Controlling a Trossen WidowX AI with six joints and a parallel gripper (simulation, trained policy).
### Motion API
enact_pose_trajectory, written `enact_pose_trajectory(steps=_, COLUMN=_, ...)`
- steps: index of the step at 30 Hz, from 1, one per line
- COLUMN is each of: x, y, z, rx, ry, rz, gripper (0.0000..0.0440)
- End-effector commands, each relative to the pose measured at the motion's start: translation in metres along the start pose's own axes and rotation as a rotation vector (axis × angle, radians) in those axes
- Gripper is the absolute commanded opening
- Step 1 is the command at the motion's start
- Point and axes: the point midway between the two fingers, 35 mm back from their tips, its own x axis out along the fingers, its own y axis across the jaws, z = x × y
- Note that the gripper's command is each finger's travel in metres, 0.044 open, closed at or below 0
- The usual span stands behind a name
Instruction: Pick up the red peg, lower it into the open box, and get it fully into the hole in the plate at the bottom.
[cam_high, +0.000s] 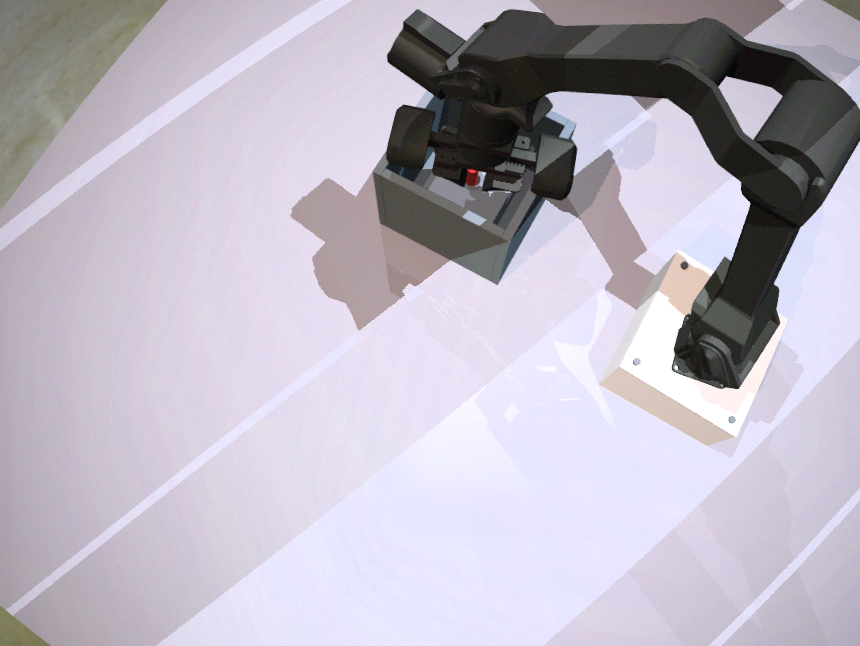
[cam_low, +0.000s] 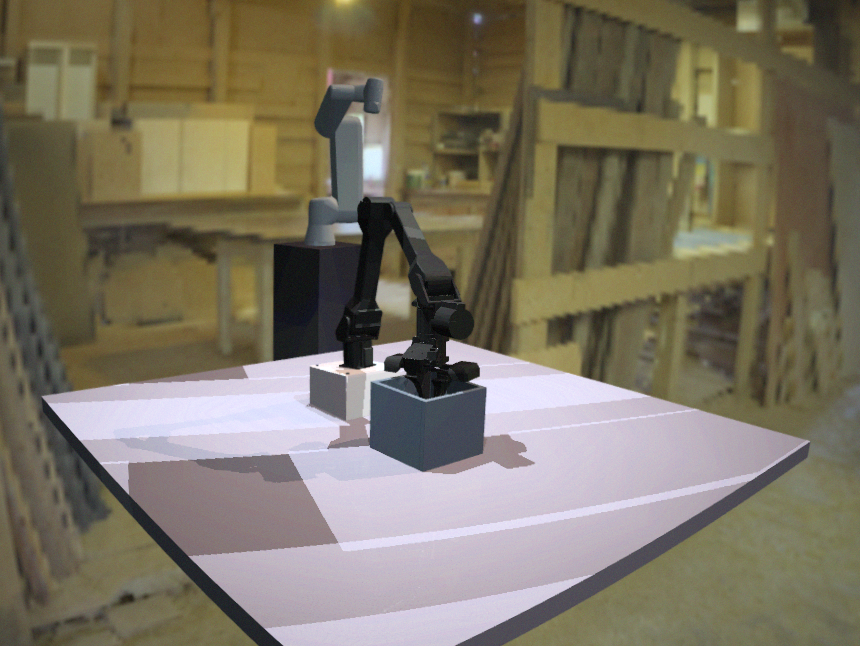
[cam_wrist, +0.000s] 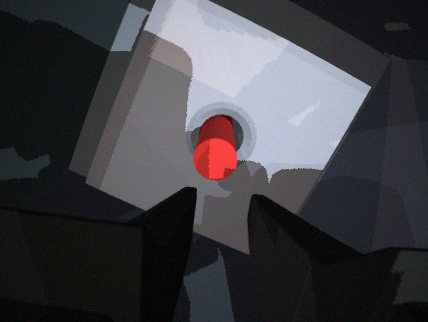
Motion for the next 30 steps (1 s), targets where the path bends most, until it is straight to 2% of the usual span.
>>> enact_pose_trajectory(steps=1, x=-0.008, y=0.002, z=-0.009, rx=0.011, ry=0.050, rz=0.004, gripper=0.0085)
enact_pose_trajectory(steps=6, x=-0.021, y=-0.002, z=-0.022, rx=0.026, ry=0.116, rz=-0.008, gripper=0.0058)
enact_pose_trajectory(steps=13, x=-0.038, y=-0.009, z=-0.036, rx=0.064, ry=0.178, rz=-0.025, gripper=0.0043)
enact_pose_trajectory(steps=22, x=-0.069, y=0.003, z=-0.027, rx=0.104, ry=0.229, rz=0.058, gripper=0.0061)
enact_pose_trajectory(steps=30, x=-0.111, y=0.014, z=-0.019, rx=0.111, ry=0.265, rz=0.170, gripper=0.0046)
